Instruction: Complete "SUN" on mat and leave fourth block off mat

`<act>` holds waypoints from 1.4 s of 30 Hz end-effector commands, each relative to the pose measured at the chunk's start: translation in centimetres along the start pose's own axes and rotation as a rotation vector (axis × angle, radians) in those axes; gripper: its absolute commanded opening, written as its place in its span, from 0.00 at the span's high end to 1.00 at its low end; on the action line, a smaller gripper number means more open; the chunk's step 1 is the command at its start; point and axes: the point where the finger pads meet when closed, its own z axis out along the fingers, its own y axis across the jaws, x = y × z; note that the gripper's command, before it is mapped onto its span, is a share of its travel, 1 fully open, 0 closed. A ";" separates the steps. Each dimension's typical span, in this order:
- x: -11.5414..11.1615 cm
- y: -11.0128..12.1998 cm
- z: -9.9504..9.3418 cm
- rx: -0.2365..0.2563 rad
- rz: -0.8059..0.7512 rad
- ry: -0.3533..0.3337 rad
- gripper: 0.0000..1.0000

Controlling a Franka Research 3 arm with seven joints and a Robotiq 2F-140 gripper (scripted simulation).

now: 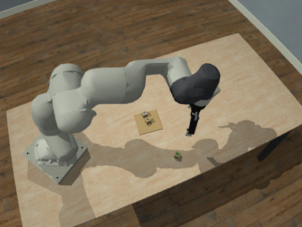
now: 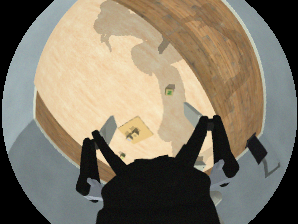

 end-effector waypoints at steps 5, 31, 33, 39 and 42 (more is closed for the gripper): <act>-1.3 0.7 -2.5 0.003 0.184 -0.085 0.00; -2.1 1.3 -6.7 0.121 0.119 -0.151 0.00; -2.0 1.3 -6.5 0.124 0.107 -0.148 0.00; -1.7 1.4 -5.5 0.144 0.023 -0.128 0.00; -1.6 1.5 -5.1 0.152 -0.013 -0.118 0.00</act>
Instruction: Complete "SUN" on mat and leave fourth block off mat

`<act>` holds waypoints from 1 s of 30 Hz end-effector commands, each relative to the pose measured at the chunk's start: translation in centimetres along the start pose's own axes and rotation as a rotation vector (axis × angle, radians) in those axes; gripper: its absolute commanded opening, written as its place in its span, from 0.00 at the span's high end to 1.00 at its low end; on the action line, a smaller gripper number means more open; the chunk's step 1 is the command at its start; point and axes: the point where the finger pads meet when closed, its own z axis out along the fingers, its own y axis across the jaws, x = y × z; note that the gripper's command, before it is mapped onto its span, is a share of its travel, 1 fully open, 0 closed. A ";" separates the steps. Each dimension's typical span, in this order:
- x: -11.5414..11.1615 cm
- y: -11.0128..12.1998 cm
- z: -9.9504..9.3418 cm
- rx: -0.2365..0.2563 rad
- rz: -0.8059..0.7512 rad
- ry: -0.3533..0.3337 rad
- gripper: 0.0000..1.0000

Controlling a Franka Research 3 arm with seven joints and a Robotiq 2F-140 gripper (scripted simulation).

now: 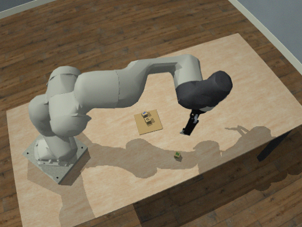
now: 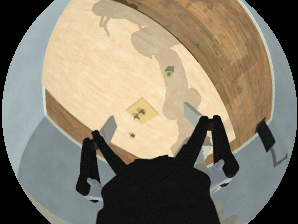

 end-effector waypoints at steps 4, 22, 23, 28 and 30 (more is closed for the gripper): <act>1.0 0.0 0.6 0.024 -0.173 0.034 0.00; 1.9 0.9 2.9 0.049 -0.390 0.080 0.00; 1.9 1.0 3.0 0.050 -0.402 0.083 0.00; 2.1 1.2 3.7 0.055 -0.461 0.097 0.00; 2.2 1.4 3.9 0.057 -0.485 0.103 0.00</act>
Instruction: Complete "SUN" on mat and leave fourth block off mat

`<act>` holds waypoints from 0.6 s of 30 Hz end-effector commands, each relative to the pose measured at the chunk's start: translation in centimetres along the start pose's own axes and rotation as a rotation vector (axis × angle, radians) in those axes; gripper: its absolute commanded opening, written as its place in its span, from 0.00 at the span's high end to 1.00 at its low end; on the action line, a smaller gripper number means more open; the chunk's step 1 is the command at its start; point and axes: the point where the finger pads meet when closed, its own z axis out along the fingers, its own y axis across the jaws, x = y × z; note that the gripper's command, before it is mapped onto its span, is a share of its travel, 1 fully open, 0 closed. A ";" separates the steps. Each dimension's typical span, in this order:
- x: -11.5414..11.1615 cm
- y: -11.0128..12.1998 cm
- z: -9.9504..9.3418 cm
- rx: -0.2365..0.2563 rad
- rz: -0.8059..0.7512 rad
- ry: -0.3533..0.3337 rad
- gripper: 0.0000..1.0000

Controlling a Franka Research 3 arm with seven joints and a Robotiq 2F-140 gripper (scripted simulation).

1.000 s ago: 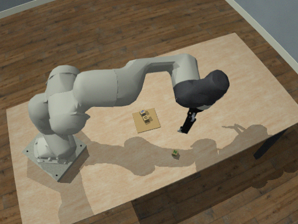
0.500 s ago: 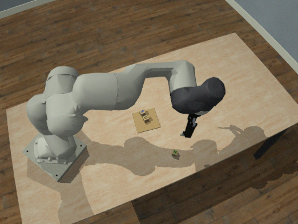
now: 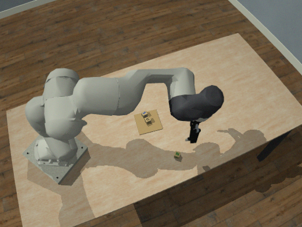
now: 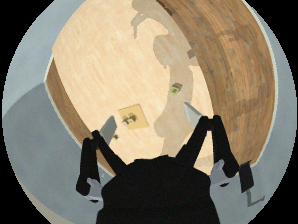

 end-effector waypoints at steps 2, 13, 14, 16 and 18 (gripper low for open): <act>0.7 0.3 0.3 0.006 -0.148 0.035 0.00; 0.7 1.0 1.5 0.009 -0.257 0.061 0.00; 0.6 1.2 1.8 0.009 -0.290 0.069 0.00; 0.6 1.4 2.1 0.009 -0.315 0.076 0.00; 0.6 1.6 2.3 0.009 -0.339 0.082 0.00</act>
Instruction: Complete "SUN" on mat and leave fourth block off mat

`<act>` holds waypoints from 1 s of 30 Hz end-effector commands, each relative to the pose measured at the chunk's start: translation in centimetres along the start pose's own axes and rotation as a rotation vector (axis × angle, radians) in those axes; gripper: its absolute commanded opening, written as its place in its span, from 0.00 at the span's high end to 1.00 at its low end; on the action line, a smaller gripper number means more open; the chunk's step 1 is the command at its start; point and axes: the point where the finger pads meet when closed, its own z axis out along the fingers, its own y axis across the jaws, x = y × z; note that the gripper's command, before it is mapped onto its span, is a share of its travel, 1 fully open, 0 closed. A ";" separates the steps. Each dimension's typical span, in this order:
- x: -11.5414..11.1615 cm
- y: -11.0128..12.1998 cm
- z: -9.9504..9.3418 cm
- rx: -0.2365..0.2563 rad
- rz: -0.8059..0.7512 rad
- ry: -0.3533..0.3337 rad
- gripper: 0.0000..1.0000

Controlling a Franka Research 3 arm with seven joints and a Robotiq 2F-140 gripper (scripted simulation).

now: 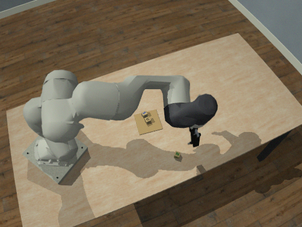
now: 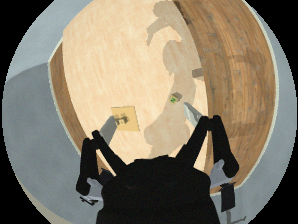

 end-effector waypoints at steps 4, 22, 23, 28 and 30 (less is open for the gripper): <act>0.4 0.6 0.5 -0.005 -0.171 0.041 0.00; -0.5 2.1 2.6 -0.021 -0.388 0.092 0.00; -0.5 2.2 2.7 -0.023 -0.399 0.095 0.00; -0.8 2.5 3.2 -0.029 -0.447 0.105 0.00; -1.0 2.8 3.5 -0.034 -0.479 0.112 0.00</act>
